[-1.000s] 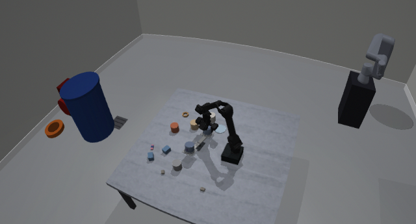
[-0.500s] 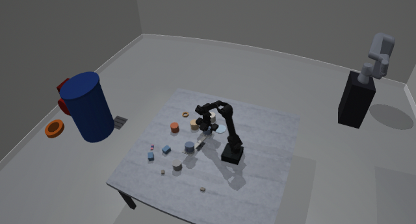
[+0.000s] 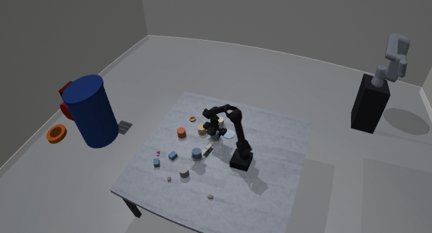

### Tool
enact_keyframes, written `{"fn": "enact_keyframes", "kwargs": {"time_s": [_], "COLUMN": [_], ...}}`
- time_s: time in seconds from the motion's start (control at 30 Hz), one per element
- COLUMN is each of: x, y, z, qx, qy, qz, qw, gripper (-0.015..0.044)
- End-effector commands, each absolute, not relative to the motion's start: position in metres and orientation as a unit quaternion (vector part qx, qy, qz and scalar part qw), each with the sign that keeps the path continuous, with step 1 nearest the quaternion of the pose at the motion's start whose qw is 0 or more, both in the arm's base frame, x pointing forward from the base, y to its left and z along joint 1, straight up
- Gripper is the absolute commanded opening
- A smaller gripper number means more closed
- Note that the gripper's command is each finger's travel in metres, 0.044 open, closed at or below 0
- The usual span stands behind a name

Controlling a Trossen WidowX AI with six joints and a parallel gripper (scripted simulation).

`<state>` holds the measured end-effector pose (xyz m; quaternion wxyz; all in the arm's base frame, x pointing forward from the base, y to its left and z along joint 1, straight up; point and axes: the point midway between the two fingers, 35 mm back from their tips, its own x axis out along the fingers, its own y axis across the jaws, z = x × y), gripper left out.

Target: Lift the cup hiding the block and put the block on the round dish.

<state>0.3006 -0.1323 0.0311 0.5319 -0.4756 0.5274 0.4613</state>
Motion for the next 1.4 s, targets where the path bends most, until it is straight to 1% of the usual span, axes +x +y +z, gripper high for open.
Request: {"fn": "enact_keyframes", "kwargs": {"time_s": [0.0,1.37], "x": [0.303,0.306], "y": [-0.133,-0.134], "z": [0.038,0.089], "qx": [-0.479,-0.479], "qy": [0.524,0.524], "qz": [0.461,0.461], "qw": [0.533,0.533], "gripper": [0.0000,0.0000]}}
